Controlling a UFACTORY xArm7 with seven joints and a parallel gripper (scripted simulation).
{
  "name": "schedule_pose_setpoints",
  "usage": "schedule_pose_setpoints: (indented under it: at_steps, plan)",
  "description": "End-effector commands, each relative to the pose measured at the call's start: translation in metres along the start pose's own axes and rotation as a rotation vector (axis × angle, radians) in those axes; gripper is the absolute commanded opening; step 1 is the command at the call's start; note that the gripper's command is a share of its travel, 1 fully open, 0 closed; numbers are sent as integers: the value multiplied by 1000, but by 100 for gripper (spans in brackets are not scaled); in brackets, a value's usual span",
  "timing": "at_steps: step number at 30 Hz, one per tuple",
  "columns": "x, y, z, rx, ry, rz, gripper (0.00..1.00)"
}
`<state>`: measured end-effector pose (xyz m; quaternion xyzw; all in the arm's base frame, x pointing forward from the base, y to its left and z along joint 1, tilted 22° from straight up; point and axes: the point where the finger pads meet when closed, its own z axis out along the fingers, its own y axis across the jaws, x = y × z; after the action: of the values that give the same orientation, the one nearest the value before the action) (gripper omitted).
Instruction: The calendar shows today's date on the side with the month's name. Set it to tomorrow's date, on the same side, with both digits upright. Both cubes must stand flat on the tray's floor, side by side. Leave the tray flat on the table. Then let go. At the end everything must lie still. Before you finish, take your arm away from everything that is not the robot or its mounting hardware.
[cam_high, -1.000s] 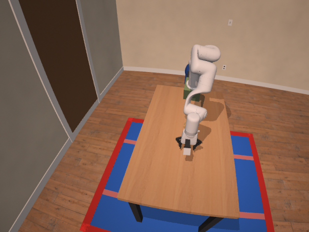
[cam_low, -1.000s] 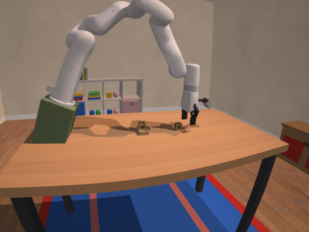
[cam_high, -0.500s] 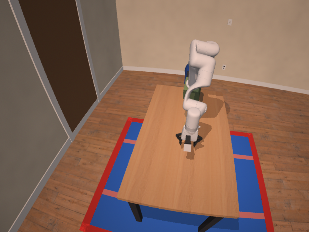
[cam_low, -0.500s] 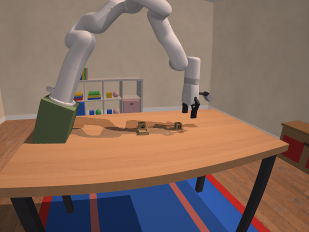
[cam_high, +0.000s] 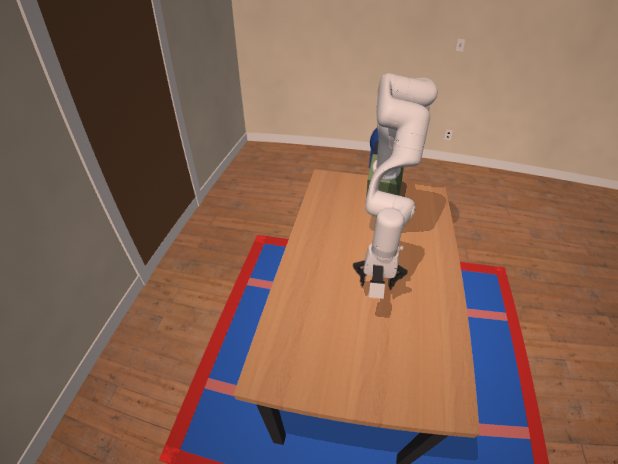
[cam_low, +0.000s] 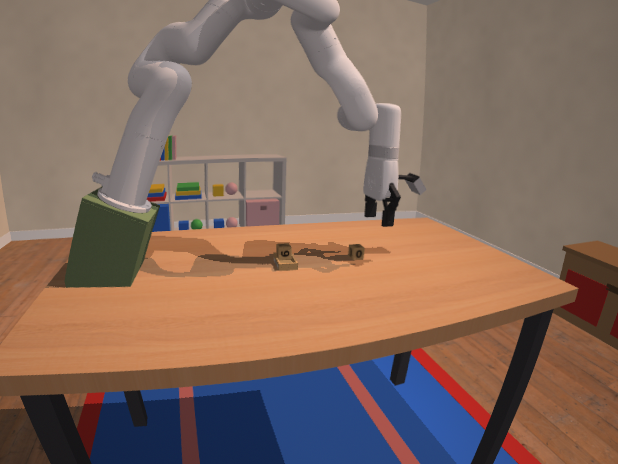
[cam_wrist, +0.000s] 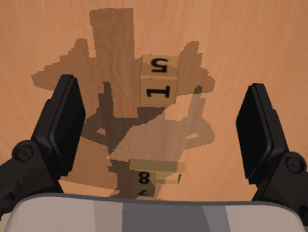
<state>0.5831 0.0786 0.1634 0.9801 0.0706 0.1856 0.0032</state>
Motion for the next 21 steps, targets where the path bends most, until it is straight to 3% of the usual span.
schedule_pose_setpoints:
  at_steps: [1,11,21]
  plan:
    - [2,0,-2,1,5,1,100]
    - [1,0,-2,0,5,40,100]
    - [-13,-1,-3,-3,7,429,100]
